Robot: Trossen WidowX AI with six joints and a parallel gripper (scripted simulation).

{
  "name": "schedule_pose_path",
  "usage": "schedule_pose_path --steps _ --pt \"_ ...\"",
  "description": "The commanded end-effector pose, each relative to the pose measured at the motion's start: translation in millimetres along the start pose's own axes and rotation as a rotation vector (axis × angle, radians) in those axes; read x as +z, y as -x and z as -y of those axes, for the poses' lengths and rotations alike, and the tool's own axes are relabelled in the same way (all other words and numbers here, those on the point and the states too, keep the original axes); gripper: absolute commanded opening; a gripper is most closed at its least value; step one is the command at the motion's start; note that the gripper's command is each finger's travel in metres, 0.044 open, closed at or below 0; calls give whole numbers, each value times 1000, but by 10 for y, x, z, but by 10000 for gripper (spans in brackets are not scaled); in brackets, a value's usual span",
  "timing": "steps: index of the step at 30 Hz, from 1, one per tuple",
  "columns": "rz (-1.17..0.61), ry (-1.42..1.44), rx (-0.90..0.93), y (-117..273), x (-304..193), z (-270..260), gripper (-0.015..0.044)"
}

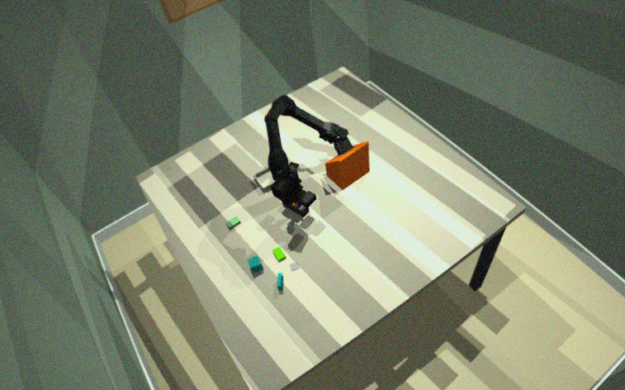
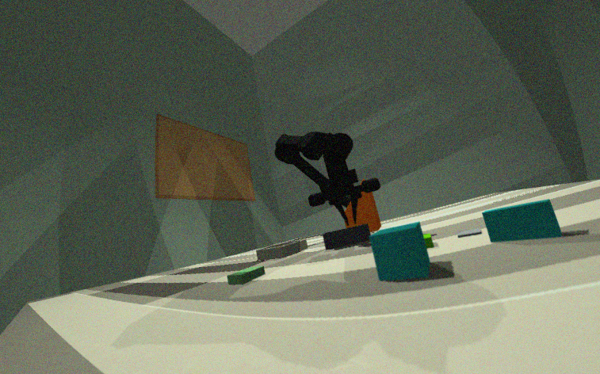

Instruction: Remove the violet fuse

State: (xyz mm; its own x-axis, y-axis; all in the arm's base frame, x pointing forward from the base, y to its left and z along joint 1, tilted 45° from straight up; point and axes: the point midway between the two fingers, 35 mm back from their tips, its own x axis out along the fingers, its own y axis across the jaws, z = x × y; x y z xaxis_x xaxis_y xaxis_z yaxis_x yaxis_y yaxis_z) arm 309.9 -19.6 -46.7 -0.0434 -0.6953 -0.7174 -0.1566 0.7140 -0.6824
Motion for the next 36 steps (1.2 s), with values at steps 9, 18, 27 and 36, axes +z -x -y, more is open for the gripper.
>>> schedule_pose_path --steps 9,18,27,36 --pt "-1 7 -5 -44 -12 1 74" --pt "-1 7 -5 -117 -12 2 74" --pt "-2 2 -1 -127 -8 0 54" --pt "-2 2 -1 -127 -8 0 0"
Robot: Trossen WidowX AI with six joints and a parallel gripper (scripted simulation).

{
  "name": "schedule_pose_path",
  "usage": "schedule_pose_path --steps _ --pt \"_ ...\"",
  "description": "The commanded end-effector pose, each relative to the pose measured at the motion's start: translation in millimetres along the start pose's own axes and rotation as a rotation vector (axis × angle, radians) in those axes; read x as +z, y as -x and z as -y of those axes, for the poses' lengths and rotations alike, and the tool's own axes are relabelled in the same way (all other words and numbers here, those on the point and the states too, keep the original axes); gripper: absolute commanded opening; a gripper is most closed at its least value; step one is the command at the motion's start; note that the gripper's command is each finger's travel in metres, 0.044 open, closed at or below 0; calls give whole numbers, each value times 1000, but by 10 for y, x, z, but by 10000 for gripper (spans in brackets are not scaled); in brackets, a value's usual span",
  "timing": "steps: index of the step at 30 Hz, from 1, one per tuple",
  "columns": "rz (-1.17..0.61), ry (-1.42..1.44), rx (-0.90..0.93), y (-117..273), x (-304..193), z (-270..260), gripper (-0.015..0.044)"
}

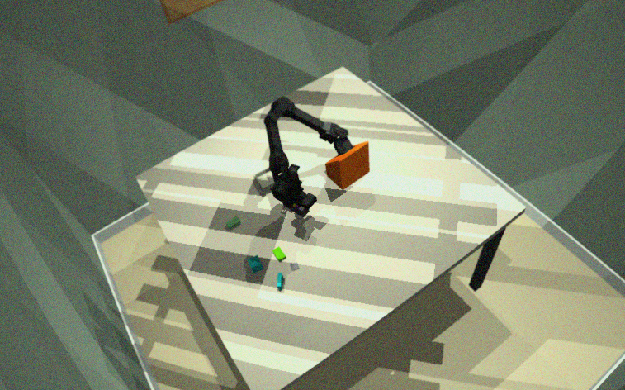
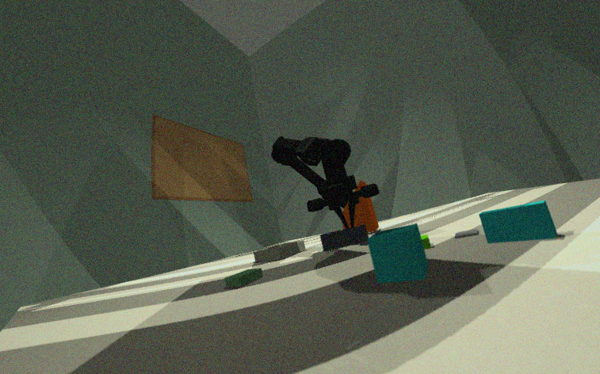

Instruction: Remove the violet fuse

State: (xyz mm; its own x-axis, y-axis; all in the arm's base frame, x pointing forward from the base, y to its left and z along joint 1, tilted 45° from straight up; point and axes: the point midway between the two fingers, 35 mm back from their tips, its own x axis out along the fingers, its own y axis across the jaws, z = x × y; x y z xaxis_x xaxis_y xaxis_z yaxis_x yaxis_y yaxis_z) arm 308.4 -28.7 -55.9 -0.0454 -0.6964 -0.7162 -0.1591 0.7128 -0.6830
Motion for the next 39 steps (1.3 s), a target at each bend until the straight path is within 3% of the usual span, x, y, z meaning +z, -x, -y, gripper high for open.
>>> schedule_pose_path --steps 1,39 --pt "0 -1 0 2 2 1 0" --pt "1 2 0 180 7 -3 0"
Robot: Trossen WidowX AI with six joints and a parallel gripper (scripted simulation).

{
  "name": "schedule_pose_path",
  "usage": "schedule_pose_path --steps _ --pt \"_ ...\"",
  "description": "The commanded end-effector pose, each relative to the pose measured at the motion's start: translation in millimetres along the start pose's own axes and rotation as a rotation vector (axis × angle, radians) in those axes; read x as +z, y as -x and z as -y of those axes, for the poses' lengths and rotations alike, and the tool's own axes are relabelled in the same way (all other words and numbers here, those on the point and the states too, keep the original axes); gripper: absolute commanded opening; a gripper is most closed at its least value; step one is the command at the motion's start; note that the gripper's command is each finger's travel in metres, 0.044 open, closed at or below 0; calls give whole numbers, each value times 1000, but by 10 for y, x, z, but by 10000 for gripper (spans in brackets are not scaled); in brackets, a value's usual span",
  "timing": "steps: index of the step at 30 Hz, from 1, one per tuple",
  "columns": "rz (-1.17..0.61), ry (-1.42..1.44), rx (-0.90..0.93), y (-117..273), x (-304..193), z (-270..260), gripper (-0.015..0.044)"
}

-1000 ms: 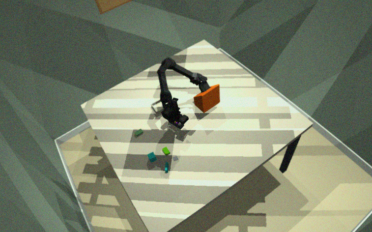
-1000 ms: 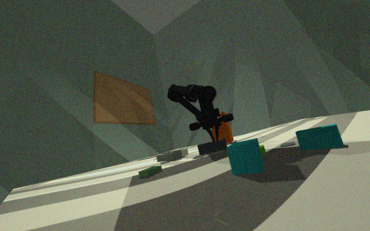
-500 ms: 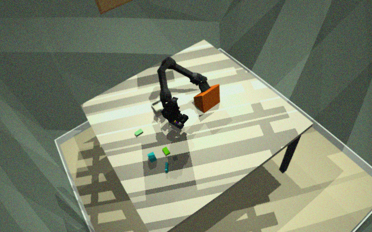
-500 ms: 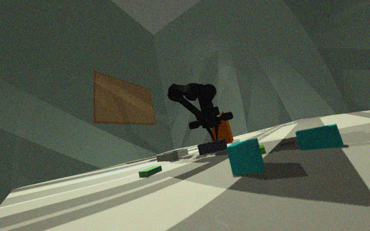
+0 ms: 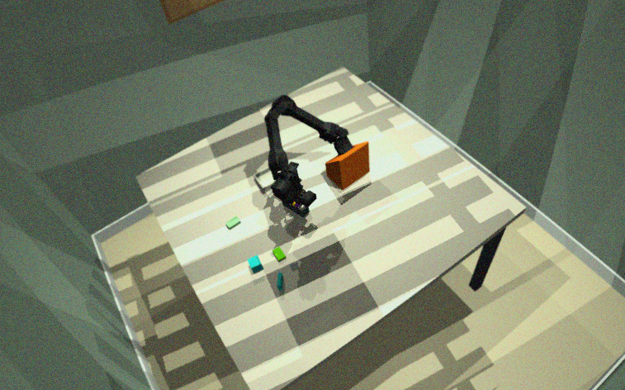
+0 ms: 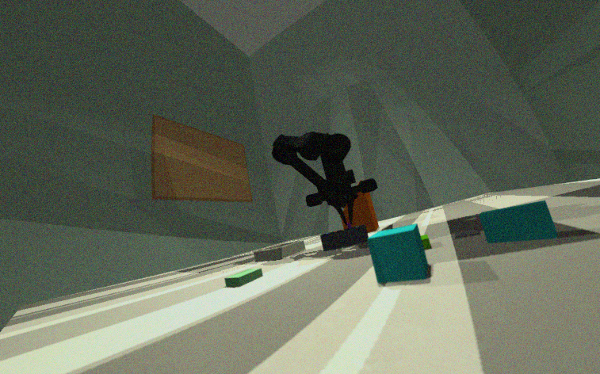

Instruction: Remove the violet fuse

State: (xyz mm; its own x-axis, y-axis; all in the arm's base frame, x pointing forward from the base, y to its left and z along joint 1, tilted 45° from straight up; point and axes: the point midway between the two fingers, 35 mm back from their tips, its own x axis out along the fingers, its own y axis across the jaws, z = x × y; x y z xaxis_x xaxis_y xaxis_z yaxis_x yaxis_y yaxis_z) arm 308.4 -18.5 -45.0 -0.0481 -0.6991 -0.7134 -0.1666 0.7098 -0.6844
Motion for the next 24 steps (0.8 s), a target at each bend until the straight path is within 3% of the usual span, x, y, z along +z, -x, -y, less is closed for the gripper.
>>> schedule_pose_path --steps 1,24 --pt "4 -5 3 36 15 -4 0" --pt "4 -4 2 150 12 -5 0"
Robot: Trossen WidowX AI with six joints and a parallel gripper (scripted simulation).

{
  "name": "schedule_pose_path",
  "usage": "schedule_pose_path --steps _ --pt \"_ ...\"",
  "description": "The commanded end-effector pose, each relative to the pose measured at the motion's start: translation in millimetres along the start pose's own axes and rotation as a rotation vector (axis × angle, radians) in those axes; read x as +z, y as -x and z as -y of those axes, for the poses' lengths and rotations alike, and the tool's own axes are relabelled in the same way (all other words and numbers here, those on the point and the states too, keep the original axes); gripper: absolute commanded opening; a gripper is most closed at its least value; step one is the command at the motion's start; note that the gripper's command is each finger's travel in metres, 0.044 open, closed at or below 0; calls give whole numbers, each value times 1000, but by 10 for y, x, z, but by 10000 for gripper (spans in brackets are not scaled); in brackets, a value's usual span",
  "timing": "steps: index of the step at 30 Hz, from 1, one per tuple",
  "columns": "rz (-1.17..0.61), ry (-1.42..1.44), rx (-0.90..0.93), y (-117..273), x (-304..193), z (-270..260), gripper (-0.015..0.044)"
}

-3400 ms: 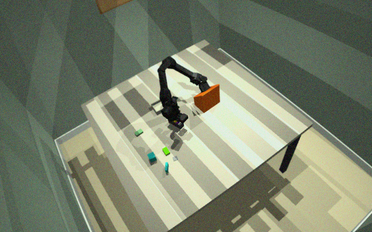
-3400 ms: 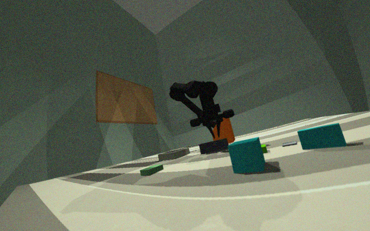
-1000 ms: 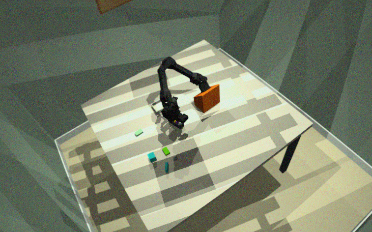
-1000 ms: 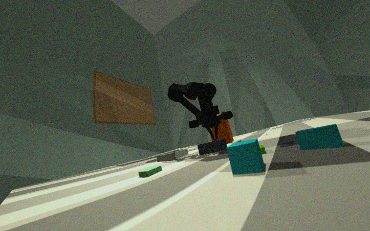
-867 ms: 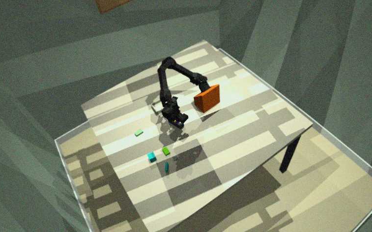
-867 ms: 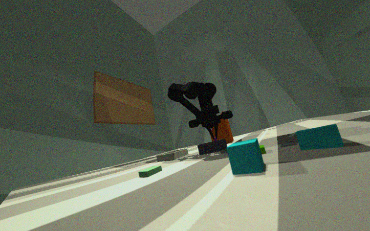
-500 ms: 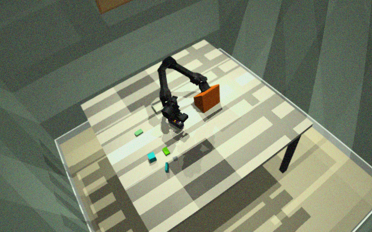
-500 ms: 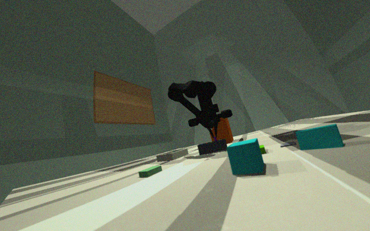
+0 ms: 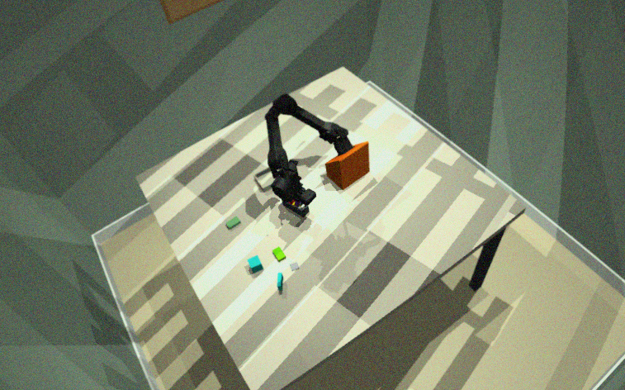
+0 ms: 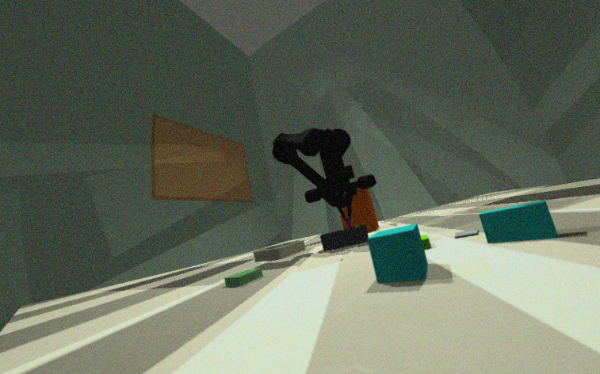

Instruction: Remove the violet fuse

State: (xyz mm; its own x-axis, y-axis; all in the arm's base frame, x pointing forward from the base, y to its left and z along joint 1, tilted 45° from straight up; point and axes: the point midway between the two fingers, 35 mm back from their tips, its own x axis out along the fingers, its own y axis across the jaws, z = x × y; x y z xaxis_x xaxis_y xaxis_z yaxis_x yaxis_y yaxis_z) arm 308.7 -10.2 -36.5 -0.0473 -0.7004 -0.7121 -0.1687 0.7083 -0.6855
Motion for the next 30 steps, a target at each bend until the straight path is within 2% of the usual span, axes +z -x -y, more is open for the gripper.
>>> schedule_pose_path --steps 1,30 --pt "4 -6 4 36 14 -5 0" --pt "4 -5 4 290 10 -5 0"
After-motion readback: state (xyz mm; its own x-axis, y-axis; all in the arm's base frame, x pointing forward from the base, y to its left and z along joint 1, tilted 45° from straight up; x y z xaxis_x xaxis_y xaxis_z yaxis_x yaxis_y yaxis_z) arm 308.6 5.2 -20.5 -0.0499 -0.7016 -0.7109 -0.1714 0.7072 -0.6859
